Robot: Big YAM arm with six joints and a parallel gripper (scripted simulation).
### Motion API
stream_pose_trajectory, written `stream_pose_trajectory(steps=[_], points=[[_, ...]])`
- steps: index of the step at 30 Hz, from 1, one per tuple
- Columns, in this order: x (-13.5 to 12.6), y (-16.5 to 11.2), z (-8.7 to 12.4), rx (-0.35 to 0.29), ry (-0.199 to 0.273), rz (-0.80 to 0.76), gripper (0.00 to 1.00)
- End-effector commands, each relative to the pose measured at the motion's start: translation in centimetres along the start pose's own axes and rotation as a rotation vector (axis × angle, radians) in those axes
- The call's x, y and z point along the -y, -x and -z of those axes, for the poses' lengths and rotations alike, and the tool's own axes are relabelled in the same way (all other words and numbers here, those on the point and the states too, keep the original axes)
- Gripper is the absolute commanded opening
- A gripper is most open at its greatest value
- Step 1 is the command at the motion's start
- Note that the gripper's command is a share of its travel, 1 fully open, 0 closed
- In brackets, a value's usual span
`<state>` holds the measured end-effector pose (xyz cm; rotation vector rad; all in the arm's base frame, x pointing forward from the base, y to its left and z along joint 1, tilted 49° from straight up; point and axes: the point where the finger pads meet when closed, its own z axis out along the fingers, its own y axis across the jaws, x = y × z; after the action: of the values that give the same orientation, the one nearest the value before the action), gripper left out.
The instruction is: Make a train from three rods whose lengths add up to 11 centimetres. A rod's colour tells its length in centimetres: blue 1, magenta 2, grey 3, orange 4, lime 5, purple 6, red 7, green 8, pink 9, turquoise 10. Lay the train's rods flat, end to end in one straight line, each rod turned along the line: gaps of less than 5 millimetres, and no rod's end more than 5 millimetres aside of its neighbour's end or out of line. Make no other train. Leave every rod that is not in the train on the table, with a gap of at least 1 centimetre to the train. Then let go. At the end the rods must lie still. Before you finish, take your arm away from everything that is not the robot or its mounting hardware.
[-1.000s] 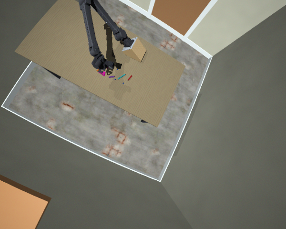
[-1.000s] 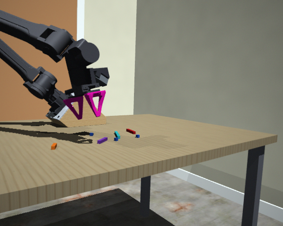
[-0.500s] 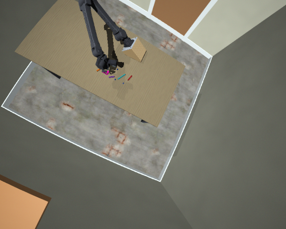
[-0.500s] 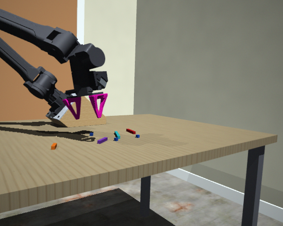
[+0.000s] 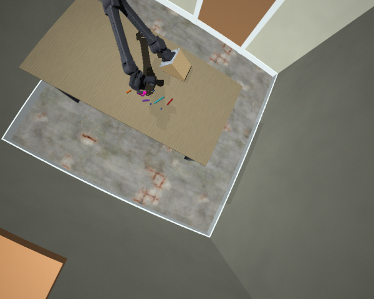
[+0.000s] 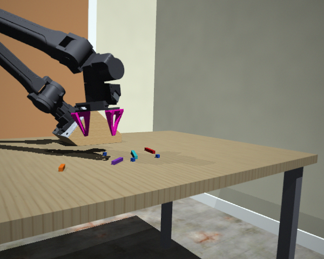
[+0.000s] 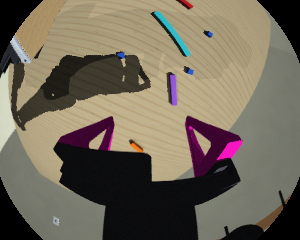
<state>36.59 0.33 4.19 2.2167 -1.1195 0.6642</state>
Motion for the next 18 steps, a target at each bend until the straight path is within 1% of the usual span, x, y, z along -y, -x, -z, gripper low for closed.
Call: stream_pose_trajectory(steps=[1, 3, 10, 11, 14, 15, 16, 18], points=[[0.8, -0.9, 0.0, 0.002, -0.001, 0.000, 1.00], [0.6, -0.4, 0.0, 0.001, 0.000, 0.014, 1.00], [0.7, -0.3, 0.1, 0.001, -0.002, 0.013, 1.00], [-1.0, 1.7, 0.1, -0.022, 0.048, 0.163, 1.00], [-1.0, 1.7, 0.1, -0.020, 0.048, 0.162, 1.00], [-1.2, 1.5, -0.2, -0.016, 0.055, 0.155, 1.00], [-1.9, 2.3, 0.0, -0.034, 0.079, 0.240, 1.00], [-1.8, 2.0, -0.1, -0.033, 0.080, 0.231, 1.00]])
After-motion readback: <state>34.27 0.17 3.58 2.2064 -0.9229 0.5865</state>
